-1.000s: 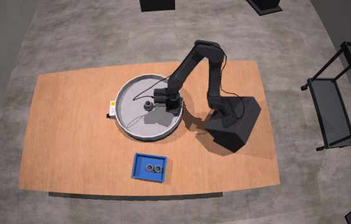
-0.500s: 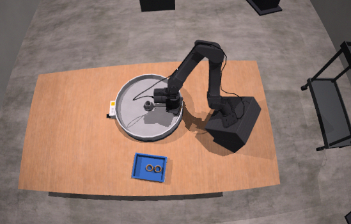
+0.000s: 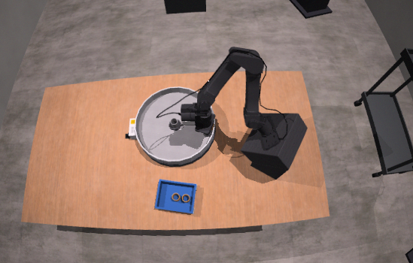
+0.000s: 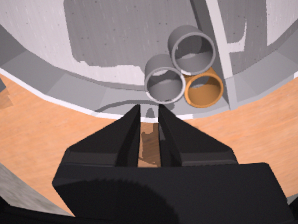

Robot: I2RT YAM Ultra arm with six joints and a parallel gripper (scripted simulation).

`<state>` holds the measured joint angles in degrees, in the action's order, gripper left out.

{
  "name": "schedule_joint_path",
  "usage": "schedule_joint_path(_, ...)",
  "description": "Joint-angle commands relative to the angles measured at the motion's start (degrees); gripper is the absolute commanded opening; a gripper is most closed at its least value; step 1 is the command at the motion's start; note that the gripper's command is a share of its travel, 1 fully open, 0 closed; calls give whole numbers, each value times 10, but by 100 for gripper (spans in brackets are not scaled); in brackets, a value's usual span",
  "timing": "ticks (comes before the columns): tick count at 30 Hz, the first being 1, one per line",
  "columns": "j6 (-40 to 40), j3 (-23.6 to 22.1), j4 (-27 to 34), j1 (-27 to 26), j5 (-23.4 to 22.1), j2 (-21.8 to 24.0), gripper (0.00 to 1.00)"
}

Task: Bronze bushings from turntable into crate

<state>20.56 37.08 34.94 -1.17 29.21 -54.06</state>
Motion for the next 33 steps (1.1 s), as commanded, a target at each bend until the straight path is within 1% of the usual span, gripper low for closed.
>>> schedule_joint_path(1,-3,15,-8,2,-3,7,15)
schedule_joint_path(10,-3,15,-8,2,-3,7,15)
schedule_joint_path(11,-4,13,-9,0,-4,5,15)
schedule_joint_path(12,-7,2,-14,-7,-7,-8,15)
schedule_joint_path(13,-10,-13,-19,-11,-9,-11,15)
schedule_joint_path(17,-31,-28,-68,-35,-24,-35,15)
schedule_joint_path(19,-37,-31,-83,-42,-28,-44,15)
schedule_joint_path(20,-38,-16,-84,-42,-28,-44,15)
schedule_joint_path(21,-39,-9,-83,-42,-28,-34,15)
schedule_joint_path(23,-39,-9,-83,-42,-28,-34,15)
schedule_joint_path(24,-40,-9,-86,-35,-30,-24,15)
schedule_joint_path(28,-40,-9,-88,-35,-30,-37,15)
schedule_joint_path(33,-38,-9,-89,-35,-28,-37,15)
